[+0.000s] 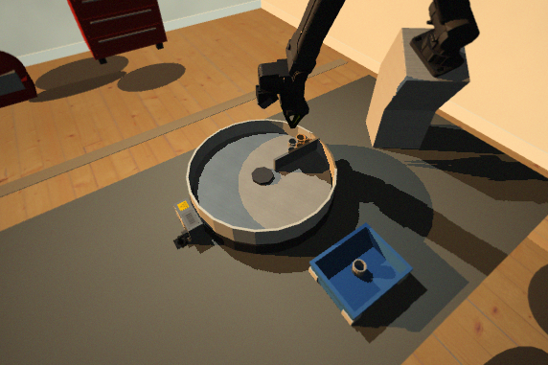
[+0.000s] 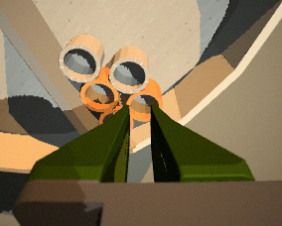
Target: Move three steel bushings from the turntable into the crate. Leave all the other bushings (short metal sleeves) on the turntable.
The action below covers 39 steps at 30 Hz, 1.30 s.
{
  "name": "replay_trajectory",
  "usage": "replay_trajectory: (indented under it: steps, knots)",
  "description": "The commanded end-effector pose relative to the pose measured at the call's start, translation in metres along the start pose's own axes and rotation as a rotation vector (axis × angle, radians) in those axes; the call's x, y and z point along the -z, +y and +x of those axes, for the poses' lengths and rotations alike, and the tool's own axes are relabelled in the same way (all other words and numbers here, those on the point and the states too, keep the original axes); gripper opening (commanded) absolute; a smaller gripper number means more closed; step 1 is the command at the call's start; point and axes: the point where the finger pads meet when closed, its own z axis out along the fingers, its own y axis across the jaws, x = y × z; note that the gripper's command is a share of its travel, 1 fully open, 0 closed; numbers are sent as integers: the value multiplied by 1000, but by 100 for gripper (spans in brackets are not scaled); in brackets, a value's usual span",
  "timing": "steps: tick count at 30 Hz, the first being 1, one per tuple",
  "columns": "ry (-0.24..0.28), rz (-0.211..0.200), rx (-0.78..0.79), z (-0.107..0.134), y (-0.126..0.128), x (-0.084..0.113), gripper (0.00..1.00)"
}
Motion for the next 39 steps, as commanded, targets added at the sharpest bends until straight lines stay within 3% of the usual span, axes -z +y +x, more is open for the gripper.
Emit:
replay_trajectory:
  steps: [1,39]
  knots:
    - [-5,-2,-5,-4,-6,0,13]
    - [-16,-1,-5,-3,-11,3,13]
